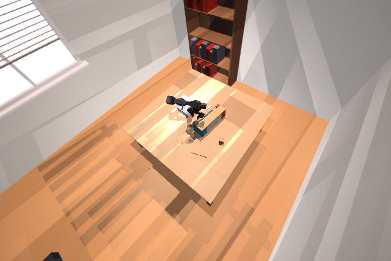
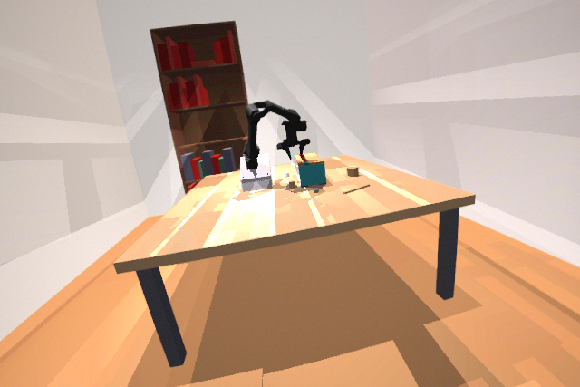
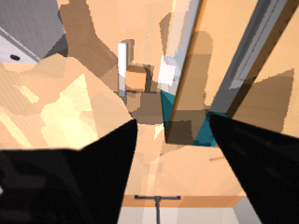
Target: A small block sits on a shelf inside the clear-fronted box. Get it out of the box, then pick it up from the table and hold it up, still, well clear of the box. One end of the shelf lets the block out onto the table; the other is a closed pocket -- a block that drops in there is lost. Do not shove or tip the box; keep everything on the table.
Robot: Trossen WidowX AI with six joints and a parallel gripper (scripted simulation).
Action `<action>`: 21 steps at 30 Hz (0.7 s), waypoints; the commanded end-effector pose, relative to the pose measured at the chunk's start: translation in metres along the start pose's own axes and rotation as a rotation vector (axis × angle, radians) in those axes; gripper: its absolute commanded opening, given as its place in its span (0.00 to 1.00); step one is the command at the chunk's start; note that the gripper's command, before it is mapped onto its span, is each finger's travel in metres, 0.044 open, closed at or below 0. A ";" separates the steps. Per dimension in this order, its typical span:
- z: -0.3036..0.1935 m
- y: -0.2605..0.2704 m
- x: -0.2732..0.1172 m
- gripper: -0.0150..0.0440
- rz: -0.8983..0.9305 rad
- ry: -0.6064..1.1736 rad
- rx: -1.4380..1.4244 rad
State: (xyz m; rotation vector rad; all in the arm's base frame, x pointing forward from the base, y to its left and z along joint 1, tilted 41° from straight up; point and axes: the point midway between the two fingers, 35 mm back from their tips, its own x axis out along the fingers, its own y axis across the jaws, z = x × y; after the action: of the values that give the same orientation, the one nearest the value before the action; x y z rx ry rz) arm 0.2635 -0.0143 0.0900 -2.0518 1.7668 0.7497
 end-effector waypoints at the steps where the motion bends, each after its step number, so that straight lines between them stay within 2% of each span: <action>1: -0.006 0.011 0.000 0.74 -0.067 -0.041 -0.254; 11: -0.019 0.033 -0.002 0.74 -0.310 0.010 -0.935; 21: -0.023 0.042 -0.003 0.74 -0.428 0.144 -1.292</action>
State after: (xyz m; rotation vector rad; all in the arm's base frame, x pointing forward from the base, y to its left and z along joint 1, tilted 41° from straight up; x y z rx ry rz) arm 0.2421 -0.0256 0.1120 -2.6458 1.2604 1.5016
